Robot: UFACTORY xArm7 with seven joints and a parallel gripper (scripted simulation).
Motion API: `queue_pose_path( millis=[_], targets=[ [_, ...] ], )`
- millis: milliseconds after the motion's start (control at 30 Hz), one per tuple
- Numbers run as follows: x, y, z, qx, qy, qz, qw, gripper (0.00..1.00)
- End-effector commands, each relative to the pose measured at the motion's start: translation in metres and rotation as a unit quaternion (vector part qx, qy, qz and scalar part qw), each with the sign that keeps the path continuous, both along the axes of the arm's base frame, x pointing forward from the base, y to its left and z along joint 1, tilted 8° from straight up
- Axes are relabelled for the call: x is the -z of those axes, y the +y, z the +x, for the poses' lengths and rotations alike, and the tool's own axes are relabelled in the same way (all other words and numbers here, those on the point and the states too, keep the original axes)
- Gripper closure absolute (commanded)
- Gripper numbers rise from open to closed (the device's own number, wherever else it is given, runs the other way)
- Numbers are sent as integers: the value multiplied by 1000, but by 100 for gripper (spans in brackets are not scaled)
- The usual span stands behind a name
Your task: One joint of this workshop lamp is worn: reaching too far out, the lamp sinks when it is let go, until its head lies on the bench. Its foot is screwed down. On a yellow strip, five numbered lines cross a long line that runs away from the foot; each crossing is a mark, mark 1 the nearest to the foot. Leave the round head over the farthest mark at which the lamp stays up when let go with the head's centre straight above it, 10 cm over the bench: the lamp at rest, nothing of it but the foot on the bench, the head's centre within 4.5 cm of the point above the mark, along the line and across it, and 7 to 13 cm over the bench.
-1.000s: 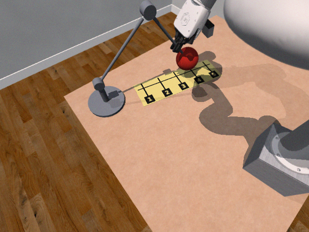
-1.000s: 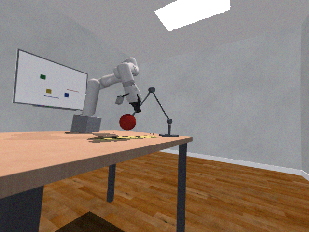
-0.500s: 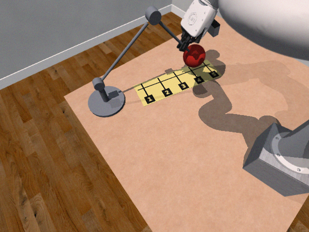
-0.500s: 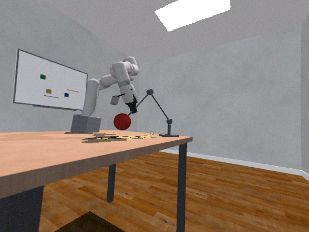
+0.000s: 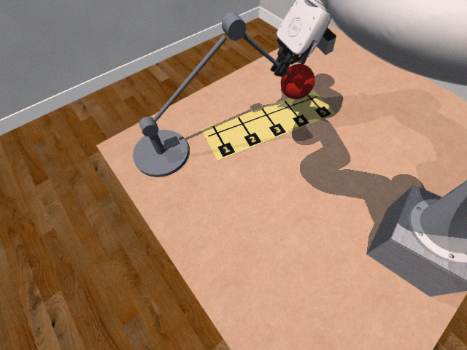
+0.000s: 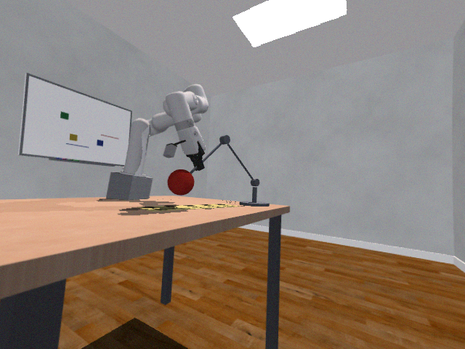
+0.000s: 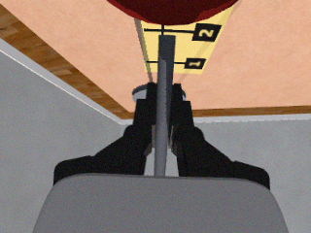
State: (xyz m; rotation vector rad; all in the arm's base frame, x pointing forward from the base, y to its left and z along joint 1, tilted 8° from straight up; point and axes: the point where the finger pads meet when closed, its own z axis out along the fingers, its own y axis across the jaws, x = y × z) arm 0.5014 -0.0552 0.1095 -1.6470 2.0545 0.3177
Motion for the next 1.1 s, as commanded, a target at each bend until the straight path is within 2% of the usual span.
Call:
queue_pose_path(
  millis=[0,133,167,1067],
  targets=[
    [-2,-3,1,1,-2,-1,1000,100],
    [-2,-4,1,1,-2,-1,1000,100],
    [-2,-4,1,1,-2,-1,1000,0],
    [-2,-4,1,1,-2,-1,1000,0]
  ],
)
